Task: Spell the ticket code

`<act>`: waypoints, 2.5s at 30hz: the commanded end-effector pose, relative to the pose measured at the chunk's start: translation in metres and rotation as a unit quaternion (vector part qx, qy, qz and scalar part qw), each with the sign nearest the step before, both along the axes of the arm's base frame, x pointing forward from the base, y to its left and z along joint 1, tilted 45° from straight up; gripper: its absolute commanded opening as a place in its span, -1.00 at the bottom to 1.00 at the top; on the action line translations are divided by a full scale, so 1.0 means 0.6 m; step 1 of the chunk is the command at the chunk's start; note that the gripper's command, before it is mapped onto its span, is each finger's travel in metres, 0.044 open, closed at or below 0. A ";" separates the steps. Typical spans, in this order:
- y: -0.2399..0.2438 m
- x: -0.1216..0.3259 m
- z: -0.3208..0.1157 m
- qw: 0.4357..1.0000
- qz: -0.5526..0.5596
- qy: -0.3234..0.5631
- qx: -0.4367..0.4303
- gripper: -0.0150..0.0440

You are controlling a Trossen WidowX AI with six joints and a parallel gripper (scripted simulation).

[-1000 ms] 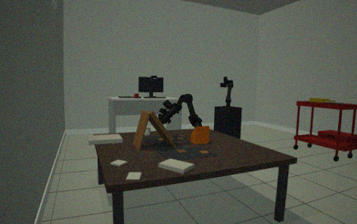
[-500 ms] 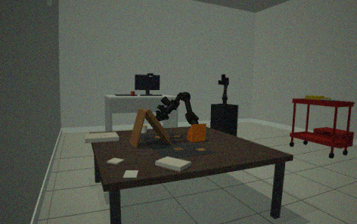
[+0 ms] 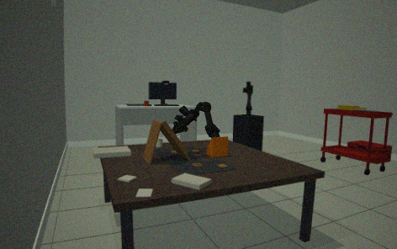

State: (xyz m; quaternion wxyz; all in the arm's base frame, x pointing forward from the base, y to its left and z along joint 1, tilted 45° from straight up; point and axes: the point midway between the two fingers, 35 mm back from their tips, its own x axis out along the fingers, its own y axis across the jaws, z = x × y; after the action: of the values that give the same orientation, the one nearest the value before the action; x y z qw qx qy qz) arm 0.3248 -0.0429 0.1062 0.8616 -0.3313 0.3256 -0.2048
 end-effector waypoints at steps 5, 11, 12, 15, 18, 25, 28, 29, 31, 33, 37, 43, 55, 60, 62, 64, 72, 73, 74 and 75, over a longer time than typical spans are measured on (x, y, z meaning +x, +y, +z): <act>0.005 -0.007 0.004 1.000 -0.002 -0.003 0.001 0.51; 0.009 -0.011 0.007 1.000 -0.002 -0.003 0.001 0.51; 0.010 -0.012 0.007 1.000 -0.002 -0.003 0.001 0.51; 0.011 -0.014 0.009 1.000 -0.002 -0.002 0.001 0.51; 0.013 -0.016 0.011 1.000 -0.002 -0.002 0.001 0.51; 0.014 -0.020 0.015 1.000 -0.002 -0.002 0.001 0.51; 0.014 -0.022 0.016 1.000 -0.002 -0.002 0.001 0.51; 0.014 -0.023 0.017 1.000 -0.002 -0.002 0.001 0.51; 0.014 -0.024 0.018 1.000 -0.002 -0.002 0.001 0.51; 0.014 -0.024 0.019 1.000 -0.002 -0.002 0.001 0.51; 0.015 -0.022 0.015 1.000 0.000 0.001 0.000 0.15; 0.015 -0.022 0.015 1.000 0.000 0.001 0.000 -0.38; 0.012 -0.013 0.016 1.000 -0.016 0.023 0.008 -0.49; 0.000 0.010 0.023 0.992 -0.075 0.095 0.030 -0.49; -0.006 0.014 0.029 0.987 -0.102 0.123 0.037 -0.49; -0.010 0.017 0.032 0.979 -0.129 0.149 0.044 -0.49; -0.030 0.015 0.064 0.941 -0.240 0.232 0.050 -0.49; -0.031 0.015 0.066 0.940 -0.243 0.234 0.049 -0.49; -0.031 0.015 0.066 0.940 -0.243 0.234 0.049 -0.49; -0.031 0.015 0.066 0.940 -0.243 0.234 0.049 -0.49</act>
State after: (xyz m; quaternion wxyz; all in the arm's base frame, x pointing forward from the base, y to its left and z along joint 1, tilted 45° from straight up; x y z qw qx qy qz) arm 0.3339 -0.0587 0.1405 0.7229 -0.2465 0.5758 -0.2917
